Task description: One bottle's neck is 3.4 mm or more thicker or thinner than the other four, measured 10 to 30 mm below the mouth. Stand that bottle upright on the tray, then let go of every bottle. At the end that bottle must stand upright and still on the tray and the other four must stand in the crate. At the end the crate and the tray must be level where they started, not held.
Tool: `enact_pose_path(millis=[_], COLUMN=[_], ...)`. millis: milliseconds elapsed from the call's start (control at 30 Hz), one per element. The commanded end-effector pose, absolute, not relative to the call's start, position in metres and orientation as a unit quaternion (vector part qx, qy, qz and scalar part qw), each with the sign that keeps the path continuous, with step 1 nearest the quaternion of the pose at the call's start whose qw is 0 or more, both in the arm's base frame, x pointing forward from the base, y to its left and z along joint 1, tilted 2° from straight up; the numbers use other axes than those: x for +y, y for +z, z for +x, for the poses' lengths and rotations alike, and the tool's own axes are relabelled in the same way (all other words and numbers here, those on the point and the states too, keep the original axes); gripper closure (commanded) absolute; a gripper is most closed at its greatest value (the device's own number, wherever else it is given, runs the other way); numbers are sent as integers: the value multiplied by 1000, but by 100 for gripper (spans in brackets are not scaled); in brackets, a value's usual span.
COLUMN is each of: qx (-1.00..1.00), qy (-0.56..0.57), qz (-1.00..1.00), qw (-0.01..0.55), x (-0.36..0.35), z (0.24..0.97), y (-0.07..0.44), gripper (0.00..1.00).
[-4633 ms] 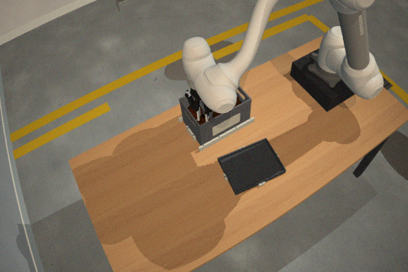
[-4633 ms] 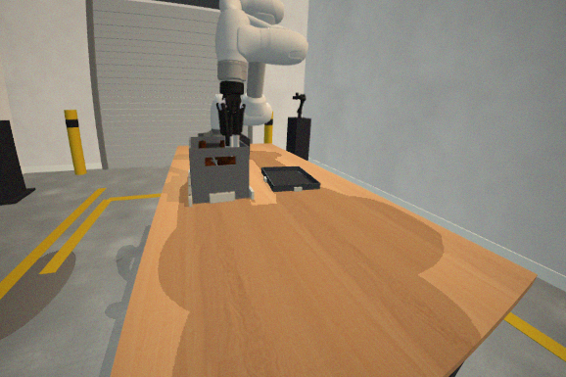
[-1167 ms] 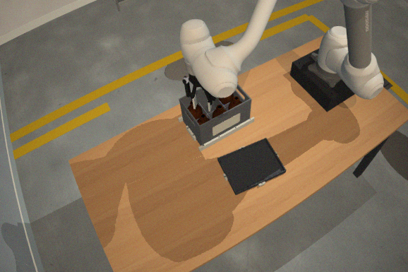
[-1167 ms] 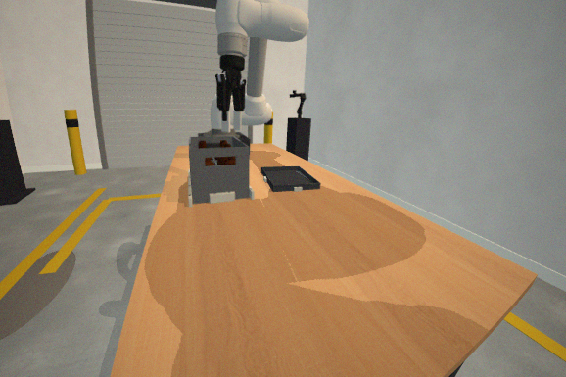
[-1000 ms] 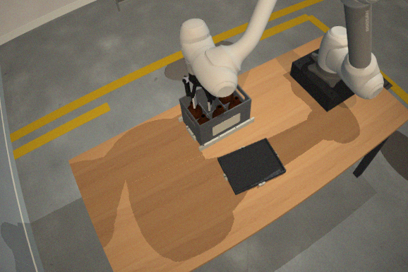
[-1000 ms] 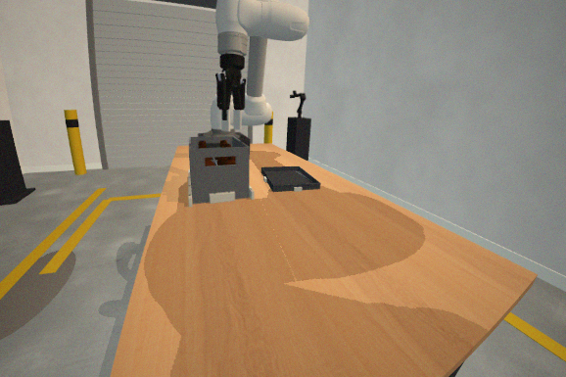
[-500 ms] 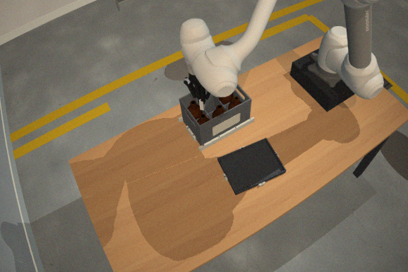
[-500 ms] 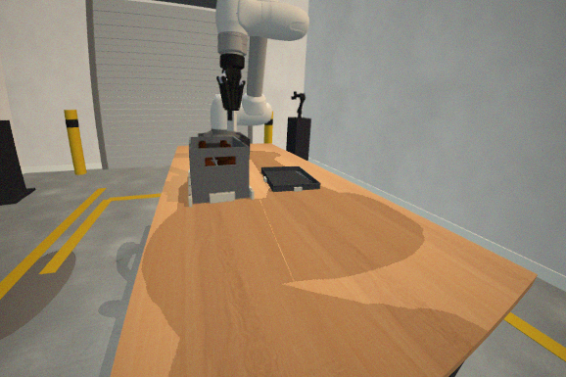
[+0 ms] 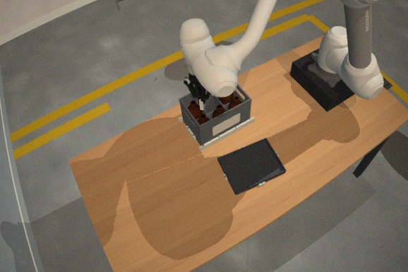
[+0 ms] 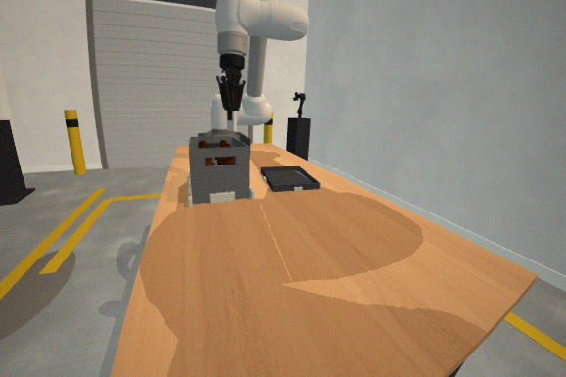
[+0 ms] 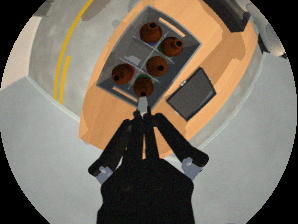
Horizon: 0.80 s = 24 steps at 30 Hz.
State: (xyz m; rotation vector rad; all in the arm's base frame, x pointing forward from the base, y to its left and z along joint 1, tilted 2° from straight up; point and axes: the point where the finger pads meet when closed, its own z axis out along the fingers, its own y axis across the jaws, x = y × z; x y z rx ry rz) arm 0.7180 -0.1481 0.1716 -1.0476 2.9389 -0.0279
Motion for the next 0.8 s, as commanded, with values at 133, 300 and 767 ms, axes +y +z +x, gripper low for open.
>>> enact_pose_path(millis=[133,300,767], qx=[942,942,942], qy=[-11,-11,-11], qz=[-334,-334,-334], qw=[11,11,11], x=[-147,-147,-207], z=[719,719,576], y=[175,175,174], gripper=[100,100,100])
